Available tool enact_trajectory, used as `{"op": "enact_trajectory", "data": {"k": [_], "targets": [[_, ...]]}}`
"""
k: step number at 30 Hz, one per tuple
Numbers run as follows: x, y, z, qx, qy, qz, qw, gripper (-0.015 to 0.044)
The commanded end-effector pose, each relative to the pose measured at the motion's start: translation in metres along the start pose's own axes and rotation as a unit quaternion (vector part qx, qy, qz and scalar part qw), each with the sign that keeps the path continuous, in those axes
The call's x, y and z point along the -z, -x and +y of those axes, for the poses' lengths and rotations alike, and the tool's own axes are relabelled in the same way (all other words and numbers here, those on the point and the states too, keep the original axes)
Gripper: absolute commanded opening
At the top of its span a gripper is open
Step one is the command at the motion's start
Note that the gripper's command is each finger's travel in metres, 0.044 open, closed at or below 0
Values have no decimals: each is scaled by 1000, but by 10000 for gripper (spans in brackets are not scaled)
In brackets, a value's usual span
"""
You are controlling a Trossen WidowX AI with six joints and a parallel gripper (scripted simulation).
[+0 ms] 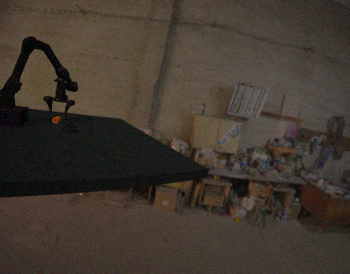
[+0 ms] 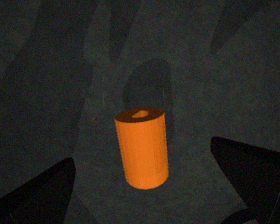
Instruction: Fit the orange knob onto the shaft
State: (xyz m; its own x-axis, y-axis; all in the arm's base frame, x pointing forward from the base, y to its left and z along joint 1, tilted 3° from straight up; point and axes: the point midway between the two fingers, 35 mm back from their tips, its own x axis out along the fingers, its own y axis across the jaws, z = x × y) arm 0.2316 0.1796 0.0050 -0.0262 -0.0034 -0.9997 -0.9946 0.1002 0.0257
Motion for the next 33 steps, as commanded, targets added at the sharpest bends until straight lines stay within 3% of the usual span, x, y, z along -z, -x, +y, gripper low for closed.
{"op": "enact_trajectory", "data": {"k": [1,30,33], "targets": [[0,-4,-1,4,4,1,1000,440],[1,-48,-1,4,4,1,1000,440],[1,-48,-1,4,4,1,1000,361]]}}
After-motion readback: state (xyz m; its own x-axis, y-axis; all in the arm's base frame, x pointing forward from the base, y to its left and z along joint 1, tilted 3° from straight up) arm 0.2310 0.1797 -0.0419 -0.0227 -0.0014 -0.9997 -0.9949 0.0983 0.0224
